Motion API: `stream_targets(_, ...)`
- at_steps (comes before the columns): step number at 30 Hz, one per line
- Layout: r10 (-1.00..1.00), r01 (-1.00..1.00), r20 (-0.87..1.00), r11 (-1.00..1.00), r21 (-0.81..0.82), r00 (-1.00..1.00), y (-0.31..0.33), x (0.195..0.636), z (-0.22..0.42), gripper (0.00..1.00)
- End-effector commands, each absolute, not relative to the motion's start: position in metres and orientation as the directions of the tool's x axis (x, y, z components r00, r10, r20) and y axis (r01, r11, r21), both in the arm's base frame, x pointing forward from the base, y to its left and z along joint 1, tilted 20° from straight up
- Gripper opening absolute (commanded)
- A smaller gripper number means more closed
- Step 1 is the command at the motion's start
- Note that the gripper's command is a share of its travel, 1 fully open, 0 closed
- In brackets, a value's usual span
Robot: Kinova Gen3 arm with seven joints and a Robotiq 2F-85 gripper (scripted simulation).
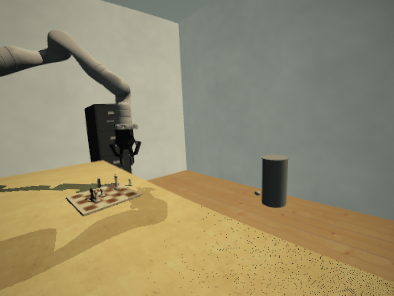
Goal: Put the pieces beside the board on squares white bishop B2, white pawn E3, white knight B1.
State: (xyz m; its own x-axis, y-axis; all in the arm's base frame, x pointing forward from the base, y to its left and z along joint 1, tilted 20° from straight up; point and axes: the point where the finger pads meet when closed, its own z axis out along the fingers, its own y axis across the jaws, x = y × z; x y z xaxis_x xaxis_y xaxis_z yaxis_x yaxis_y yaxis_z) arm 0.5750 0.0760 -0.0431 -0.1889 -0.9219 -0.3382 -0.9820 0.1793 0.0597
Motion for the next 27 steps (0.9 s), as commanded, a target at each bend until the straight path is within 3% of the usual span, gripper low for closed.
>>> stream_targets(1, -0.922, -0.982, -0.338, 0.180, 0.057, -0.189, 0.075, 0.576, -0.042, 0.34)
stream_targets(27, -0.922, -0.982, -0.339, 0.180, 0.058, -0.189, 0.080, 0.576, -0.054, 0.34)
